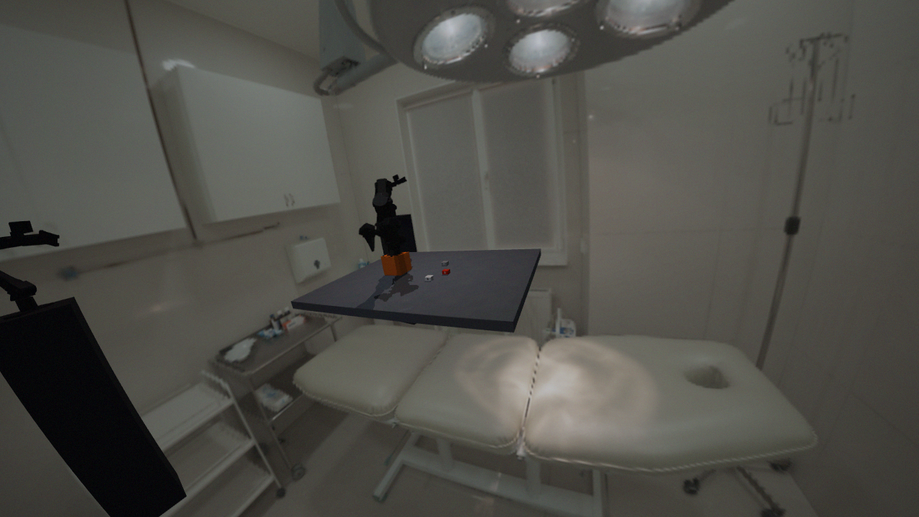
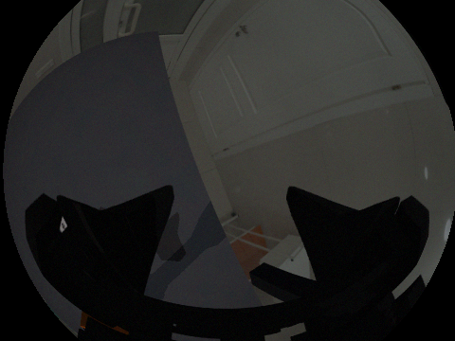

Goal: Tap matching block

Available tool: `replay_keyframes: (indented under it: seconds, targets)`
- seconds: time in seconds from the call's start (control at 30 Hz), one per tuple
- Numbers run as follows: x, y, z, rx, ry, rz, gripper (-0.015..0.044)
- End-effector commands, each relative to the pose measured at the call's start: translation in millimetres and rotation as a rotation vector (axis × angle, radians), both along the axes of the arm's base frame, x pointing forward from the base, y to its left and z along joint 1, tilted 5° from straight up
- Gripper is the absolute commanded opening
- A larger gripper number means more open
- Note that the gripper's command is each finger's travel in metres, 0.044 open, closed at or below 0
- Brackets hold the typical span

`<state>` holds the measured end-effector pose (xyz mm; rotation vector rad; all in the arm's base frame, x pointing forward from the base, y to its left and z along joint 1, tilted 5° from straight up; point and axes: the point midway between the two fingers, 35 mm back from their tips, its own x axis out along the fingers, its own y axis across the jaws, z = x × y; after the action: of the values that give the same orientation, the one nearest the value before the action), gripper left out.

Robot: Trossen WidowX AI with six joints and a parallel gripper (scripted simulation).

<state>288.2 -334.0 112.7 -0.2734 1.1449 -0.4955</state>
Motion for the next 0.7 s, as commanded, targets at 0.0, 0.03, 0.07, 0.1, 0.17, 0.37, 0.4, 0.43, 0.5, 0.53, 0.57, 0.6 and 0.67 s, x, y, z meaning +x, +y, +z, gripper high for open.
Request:
replay_keyframes:
  seconds: [0.0,0.03,0.07,0.1,0.17,0.37,0.4,0.43,0.5,0.53,0.57,0.6,0.67]
  targets:
    - [22,69,-24,0.16,0.059,0.098,0.04]
    - [25,87,-30,0.199,0.08,0.122,0.04]
    - [27,105,-35,0.238,0.102,0.144,0.04]
    - [29,123,-40,0.275,0.127,0.166,0.04]
    - [28,160,-49,0.35,0.183,0.208,0.04]
    - [3,263,-66,0.541,0.399,0.307,0.04]
    - [0,270,-66,0.551,0.416,0.312,0.04]
    - [-1,271,-66,0.554,0.42,0.313,0.04]
    - [-1,271,-66,0.554,0.42,0.313,0.04]
    - [-1,271,-66,0.554,0.42,0.313,0.04]
    - [-1,271,-66,0.554,0.42,0.313,0.04]
    - [-1,271,-66,0.554,0.42,0.313,0.04]
    - [-1,271,-66,0.554,0.42,0.313,0.04]
